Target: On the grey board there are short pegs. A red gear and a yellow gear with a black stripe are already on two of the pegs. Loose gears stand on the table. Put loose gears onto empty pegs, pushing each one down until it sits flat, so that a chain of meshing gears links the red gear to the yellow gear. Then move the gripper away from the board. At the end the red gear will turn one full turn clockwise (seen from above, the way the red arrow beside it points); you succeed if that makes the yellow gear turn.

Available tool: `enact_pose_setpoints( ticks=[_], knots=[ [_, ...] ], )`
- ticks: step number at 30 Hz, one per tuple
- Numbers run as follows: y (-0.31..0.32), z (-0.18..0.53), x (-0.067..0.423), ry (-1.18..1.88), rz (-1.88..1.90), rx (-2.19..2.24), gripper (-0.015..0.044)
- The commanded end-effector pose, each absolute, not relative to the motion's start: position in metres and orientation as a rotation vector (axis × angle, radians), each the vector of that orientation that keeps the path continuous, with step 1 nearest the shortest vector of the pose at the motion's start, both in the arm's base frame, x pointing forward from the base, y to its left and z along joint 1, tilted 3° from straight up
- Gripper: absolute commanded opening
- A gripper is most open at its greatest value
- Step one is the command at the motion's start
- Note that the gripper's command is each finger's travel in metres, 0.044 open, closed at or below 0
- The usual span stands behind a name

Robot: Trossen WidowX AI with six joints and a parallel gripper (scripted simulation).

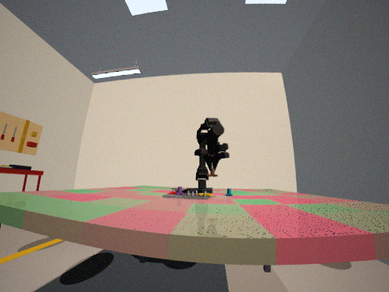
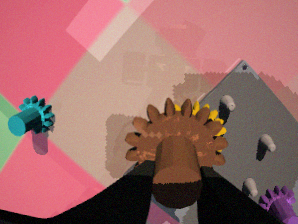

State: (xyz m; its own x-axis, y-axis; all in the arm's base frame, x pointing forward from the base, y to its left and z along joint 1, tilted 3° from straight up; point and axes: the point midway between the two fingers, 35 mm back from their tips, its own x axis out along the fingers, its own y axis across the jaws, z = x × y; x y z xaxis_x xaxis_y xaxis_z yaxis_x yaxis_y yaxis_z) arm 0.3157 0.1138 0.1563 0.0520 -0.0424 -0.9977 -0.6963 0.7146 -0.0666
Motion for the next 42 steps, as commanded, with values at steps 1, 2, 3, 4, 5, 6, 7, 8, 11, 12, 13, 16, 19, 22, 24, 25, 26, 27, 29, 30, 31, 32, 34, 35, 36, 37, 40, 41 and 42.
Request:
enact_pose_setpoints(
  ticks=[1, 2, 3, 4, 5, 6, 7, 8, 11, 12, 13, 16, 19, 22, 24, 25, 26, 27, 29, 30, 31, 32, 34, 35, 36, 37, 40, 41, 42],
  knots=[
    [0.104, 0.154, 0.318, 1.447, 0.557, -0.648, 0.0],
    [0.102, 0.153, 0.319, 1.447, 0.557, -0.648, 0.0],
    [0.099, 0.152, 0.319, 1.447, 0.557, -0.648, 0.0],
    [0.097, 0.152, 0.32, 1.447, 0.557, -0.648, 0.0],
    [0.095, 0.151, 0.321, 1.447, 0.556, -0.649, 0.0],
    [0.092, 0.15, 0.321, 1.447, 0.556, -0.649, 0.0],
    [0.09, 0.149, 0.322, 1.447, 0.556, -0.649, 0.0],
    [0.087, 0.148, 0.322, 1.447, 0.556, -0.649, 0.0],
    [0.08, 0.146, 0.324, 1.447, 0.555, -0.65, 0.0],
    [0.077, 0.145, 0.324, 1.447, 0.555, -0.65, 0.0],
    [0.075, 0.144, 0.324, 1.447, 0.555, -0.65, 0.0],
    [0.067, 0.142, 0.325, 1.447, 0.554, -0.651, 0.0],
    [0.06, 0.139, 0.326, 1.448, 0.553, -0.652, 0.0],
    [0.052, 0.137, 0.327, 1.448, 0.552, -0.653, 0.0],
    [0.048, 0.135, 0.327, 1.448, 0.552, -0.653, 0.0],
    [0.045, 0.135, 0.327, 1.448, 0.552, -0.654, 0.0],
    [0.043, 0.134, 0.328, 1.448, 0.552, -0.654, 0.0],
    [0.04, 0.133, 0.328, 1.447, 0.552, -0.653, 0.0],
    [0.036, 0.131, 0.328, 1.447, 0.551, -0.653, 0.0],
    [0.033, 0.131, 0.328, 1.447, 0.551, -0.654, 0.0],
    [0.031, 0.13, 0.328, 1.447, 0.551, -0.654, 0.0],
    [0.029, 0.129, 0.328, 1.447, 0.551, -0.654, 0.0],
    [0.024, 0.128, 0.328, 1.447, 0.55, -0.654, 0.0],
    [0.022, 0.127, 0.328, 1.447, 0.55, -0.655, 0.0],
    [0.019, 0.126, 0.328, 1.447, 0.55, -0.655, 0.0],
    [0.017, 0.125, 0.327, 1.448, 0.549, -0.656, 0.0],
    [0.01, 0.123, 0.327, 1.448, 0.548, -0.657, 0.0],
    [0.007, 0.122, 0.327, 1.449, 0.548, -0.657, 0.0],
    [0.005, 0.121, 0.327, 1.449, 0.548, -0.658, 0.0]
  ],
)
